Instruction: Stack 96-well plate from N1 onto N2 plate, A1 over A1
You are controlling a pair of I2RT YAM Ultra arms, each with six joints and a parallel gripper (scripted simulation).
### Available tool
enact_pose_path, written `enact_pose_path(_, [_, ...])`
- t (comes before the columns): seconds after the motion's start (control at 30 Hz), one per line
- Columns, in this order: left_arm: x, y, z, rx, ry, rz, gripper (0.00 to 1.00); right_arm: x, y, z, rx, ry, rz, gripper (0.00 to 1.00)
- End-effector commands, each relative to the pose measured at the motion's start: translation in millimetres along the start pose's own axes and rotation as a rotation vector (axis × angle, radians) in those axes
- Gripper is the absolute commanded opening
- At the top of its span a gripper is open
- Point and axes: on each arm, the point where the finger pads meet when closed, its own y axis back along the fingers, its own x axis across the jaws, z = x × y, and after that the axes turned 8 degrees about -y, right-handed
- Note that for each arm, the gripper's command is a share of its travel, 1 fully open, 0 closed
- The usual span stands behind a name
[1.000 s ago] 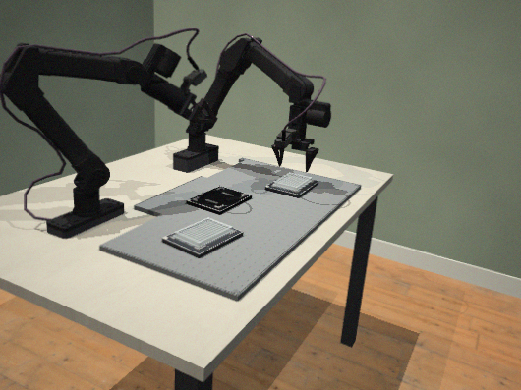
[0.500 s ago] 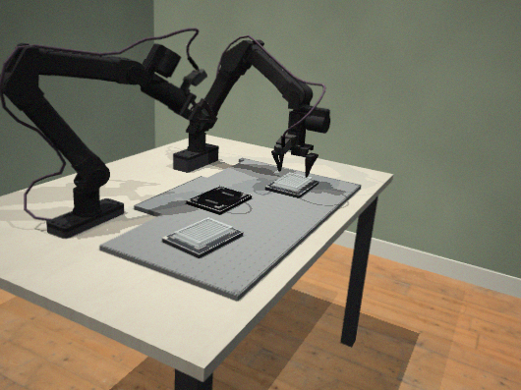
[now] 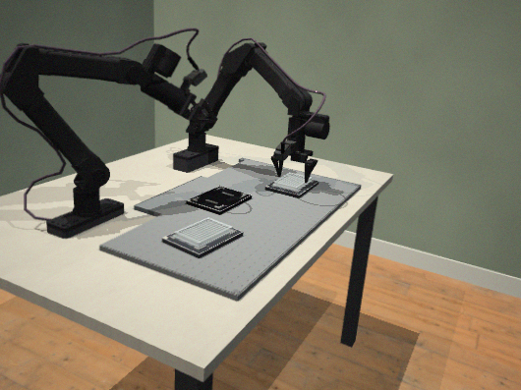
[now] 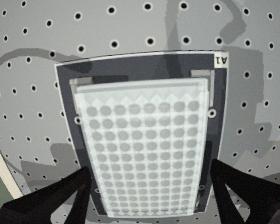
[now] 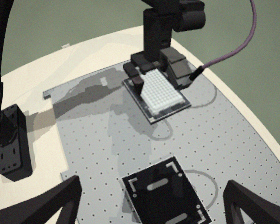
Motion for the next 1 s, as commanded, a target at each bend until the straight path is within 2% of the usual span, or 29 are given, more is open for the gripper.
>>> enact_pose_path(0.0, [0.4,-8.3,2.6,0.001,-0.016,-0.005,1.00,0.5,2.9,1.7,-0.014,0.010,0.001,1.00])
enact_pose_path(0.27, [-1.7,-7.5,2.7,0.000,-0.016,-0.015,1.00,0.5,2.9,1.7,-0.014,0.010,0.001,1.00])
enact_pose_path(0.3, [-1.7,-7.5,2.7,0.000,-0.016,-0.015,0.96,0.5,2.9,1.7,-0.014,0.010,0.001,1.00])
enact_pose_path(0.37, [-1.7,-7.5,2.7,0.000,-0.016,-0.015,0.96,0.5,2.9,1.7,-0.014,0.010,0.001,1.00])
enact_pose_path(0.4, [-1.7,-7.5,2.7,0.000,-0.016,-0.015,0.91,0.5,2.9,1.7,-0.014,0.010,0.001,1.00])
enact_pose_path(0.47, [-1.7,-7.5,2.7,0.000,-0.016,-0.015,0.91,0.5,2.9,1.7,-0.014,0.010,0.001,1.00])
enact_pose_path(0.5, [-1.7,-7.5,2.7,0.000,-0.016,-0.015,0.87,0.5,2.9,1.7,-0.014,0.010,0.001,1.00])
enact_pose_path(0.67, [1.3,-2.6,0.6,0.001,-0.012,0.001,0.86,0.5,2.9,1.7,-0.014,0.010,0.001,1.00])
enact_pose_path(0.83, [1.8,-3.6,1.6,0.001,-0.022,-0.011,0.79,0.5,2.9,1.7,-0.014,0.010,0.001,1.00])
enact_pose_path(0.87, [1.8,-3.6,1.6,0.001,-0.022,-0.011,0.67,0.5,2.9,1.7,-0.014,0.010,0.001,1.00])
enact_pose_path(0.9, [1.8,-3.6,1.6,0.001,-0.022,-0.011,0.78,0.5,2.9,1.7,-0.014,0.010,0.001,1.00])
enact_pose_path(0.97, [3.0,3.5,1.4,0.001,-0.022,-0.001,0.78,0.5,2.9,1.7,-0.014,0.010,0.001,1.00])
